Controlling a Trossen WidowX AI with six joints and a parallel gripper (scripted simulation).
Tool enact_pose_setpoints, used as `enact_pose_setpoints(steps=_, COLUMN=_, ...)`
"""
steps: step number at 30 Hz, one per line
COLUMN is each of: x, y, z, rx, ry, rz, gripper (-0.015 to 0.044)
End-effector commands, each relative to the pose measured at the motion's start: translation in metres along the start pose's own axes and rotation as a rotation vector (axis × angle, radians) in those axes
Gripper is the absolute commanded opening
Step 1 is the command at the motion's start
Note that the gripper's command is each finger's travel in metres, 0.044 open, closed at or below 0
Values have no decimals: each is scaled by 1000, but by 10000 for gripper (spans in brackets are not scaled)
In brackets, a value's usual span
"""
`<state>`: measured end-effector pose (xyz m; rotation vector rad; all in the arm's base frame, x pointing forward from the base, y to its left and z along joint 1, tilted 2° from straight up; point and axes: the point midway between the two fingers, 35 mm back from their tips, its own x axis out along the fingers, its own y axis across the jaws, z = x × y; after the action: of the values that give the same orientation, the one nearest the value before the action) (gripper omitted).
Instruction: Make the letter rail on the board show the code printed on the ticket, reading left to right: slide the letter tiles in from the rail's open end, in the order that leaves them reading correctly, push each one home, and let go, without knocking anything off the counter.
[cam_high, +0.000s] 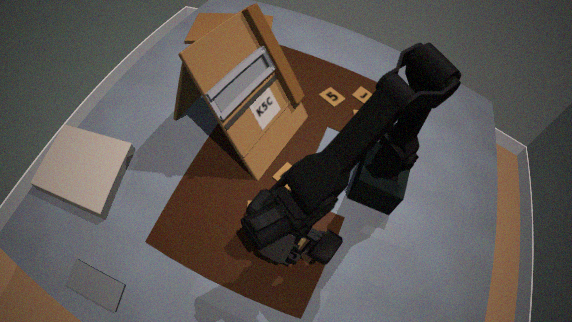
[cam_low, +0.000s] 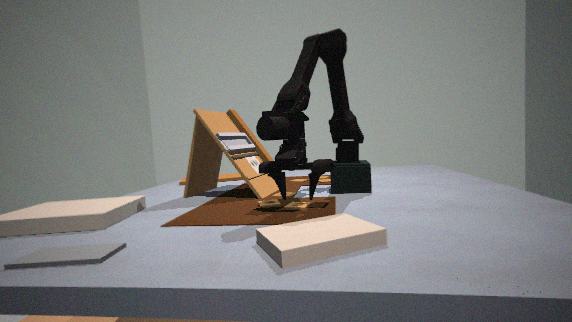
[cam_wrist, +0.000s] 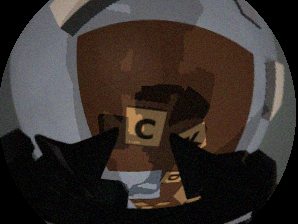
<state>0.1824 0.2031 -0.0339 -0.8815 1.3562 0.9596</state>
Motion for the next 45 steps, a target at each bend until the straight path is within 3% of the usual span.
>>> enact_pose_setpoints(steps=1, x=6, y=0, z=-1, rx=6, ry=6, rz=-1, gripper=340)
enact_pose_setpoints(steps=18, x=17, y=0, z=-1, rx=6, ry=6, rz=-1, gripper=340)
enact_pose_setpoints(steps=19, x=17, y=0, z=-1, rx=6, ry=6, rz=-1, gripper=314)
enact_pose_setpoints(steps=31, x=17, y=1, z=-1, rx=6, ry=6, rz=-1, gripper=234)
enact_pose_setpoints(steps=40, x=9, y=1, z=-1, rx=6, ry=6, rz=-1, gripper=0)
enact_pose_setpoints(steps=45, x=6, y=1, z=-1, rx=6, ry=5, rz=-1, gripper=0)
